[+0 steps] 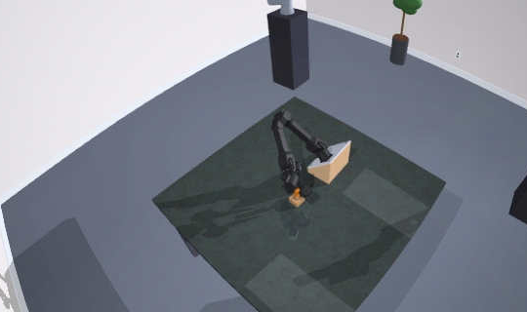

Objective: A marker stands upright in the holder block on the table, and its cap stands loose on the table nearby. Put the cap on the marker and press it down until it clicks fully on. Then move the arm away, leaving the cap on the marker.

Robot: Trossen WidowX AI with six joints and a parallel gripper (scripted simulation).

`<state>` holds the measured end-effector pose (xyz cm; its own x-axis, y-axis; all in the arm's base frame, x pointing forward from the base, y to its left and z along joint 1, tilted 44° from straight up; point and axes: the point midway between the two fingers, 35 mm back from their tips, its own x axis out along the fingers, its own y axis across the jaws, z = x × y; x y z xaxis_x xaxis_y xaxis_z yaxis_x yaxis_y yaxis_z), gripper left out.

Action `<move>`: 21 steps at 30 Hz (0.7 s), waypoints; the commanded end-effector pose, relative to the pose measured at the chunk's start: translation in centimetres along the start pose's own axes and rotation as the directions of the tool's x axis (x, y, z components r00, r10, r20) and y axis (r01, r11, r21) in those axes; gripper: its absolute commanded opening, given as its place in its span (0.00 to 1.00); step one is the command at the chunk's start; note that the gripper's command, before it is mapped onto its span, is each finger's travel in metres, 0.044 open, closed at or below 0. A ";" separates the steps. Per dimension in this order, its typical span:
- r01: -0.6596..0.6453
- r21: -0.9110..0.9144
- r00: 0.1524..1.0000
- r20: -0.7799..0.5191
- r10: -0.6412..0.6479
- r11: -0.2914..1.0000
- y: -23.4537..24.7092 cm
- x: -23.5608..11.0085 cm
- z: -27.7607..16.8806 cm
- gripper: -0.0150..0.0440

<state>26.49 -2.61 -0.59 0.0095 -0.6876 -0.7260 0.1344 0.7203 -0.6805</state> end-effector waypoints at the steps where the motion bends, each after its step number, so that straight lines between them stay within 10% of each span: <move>1: 0.000 0.000 1.000 0.000 0.000 1.000 0.0 0.0 0.0 0.97; 15: -0.003 -0.001 1.000 -0.001 0.003 1.000 0.1 -7.5 0.0 1.00; 21: 0.002 -0.063 1.000 0.001 -0.002 0.998 0.3 -6.6 0.1 0.73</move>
<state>26.60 2.18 4.20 0.0117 -0.6876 -0.7260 0.0979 0.7233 -0.6835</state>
